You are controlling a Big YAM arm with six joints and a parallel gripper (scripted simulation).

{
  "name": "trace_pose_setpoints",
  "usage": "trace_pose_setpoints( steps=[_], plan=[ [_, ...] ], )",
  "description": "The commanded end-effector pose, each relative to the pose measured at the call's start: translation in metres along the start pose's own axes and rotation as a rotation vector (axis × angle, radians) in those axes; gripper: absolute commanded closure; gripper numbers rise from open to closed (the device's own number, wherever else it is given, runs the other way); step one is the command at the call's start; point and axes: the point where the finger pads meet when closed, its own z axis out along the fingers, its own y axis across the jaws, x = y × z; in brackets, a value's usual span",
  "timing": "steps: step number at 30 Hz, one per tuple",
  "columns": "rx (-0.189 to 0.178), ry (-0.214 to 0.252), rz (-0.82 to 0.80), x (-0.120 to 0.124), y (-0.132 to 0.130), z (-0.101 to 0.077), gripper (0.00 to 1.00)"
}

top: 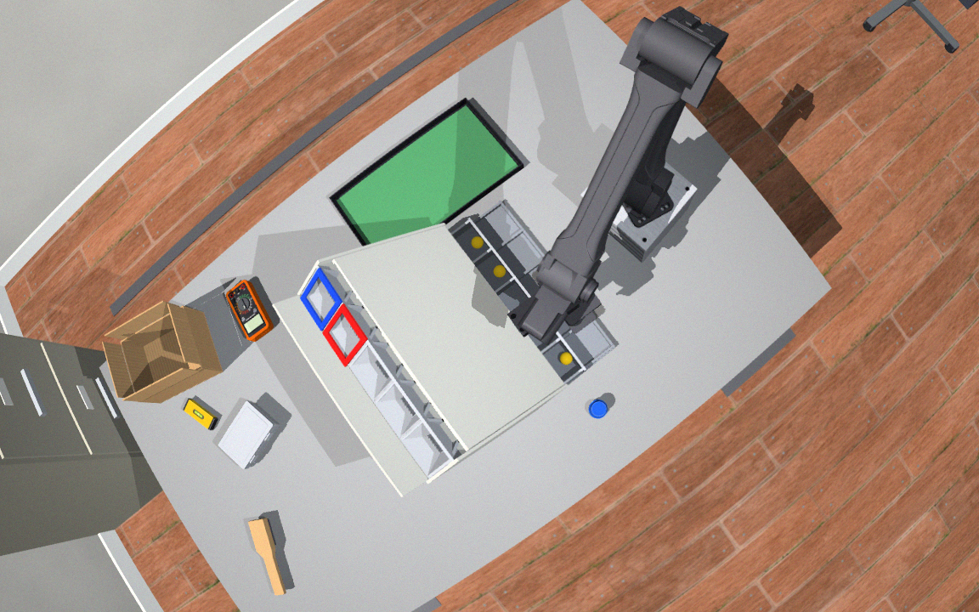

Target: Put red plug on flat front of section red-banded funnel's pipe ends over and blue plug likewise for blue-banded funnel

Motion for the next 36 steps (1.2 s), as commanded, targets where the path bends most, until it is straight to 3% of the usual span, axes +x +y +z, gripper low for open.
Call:
trace_pose_setpoints(
  steps=[1, 5, 20, 22, 36],
  plan=[
    [-0.003, -0.013, 0.002, -0.005, 0.001, -0.003, 0.13],
    [-0.003, -0.013, 0.002, -0.005, 0.001, -0.003, 0.13],
    [-0.003, -0.013, 0.002, -0.033, 0.099, -0.048, 0.13],
    [-0.003, -0.013, 0.002, -0.033, 0.099, -0.048, 0.13],
    [-0.005, -0.006, -0.043, -0.072, 0.192, 0.004, 0.13]
  ],
)
